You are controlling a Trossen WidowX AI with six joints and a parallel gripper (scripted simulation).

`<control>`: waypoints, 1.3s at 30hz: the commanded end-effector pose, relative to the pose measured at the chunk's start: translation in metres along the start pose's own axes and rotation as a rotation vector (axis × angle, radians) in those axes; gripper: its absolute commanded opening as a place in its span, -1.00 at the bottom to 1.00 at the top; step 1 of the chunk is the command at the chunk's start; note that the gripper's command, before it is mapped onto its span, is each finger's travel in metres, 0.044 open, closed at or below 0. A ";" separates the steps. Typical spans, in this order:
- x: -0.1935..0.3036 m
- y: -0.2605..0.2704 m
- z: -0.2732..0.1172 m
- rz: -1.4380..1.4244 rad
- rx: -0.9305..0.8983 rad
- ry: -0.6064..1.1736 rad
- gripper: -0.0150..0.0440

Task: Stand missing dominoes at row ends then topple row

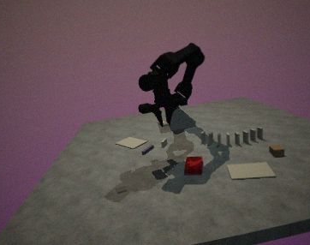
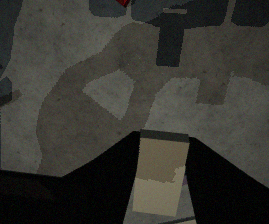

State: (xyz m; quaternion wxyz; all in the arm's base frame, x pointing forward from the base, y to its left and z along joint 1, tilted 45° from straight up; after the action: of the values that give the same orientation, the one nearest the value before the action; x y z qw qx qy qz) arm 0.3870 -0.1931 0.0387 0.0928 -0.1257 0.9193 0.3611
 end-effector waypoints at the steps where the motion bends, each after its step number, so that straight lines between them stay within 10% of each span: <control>1: -0.020 -0.046 0.019 0.858 -0.011 0.026 -0.13; 39: -0.024 -0.056 0.048 0.959 0.149 -0.010 -0.13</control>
State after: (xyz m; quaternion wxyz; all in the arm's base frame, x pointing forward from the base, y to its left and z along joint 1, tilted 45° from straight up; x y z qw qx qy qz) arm 0.4275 -0.2023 -0.0218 -0.0826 0.3217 0.8875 0.3195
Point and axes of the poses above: the point midway between the two fingers, 35 mm back from their tips, its own z axis out along the fingers, its own y axis across the jaws, x = y × z, the point moved 10 cm from there along -z, back along the fingers, and after that the axes turned 3 degrees about -z, right-handed, at the moved point
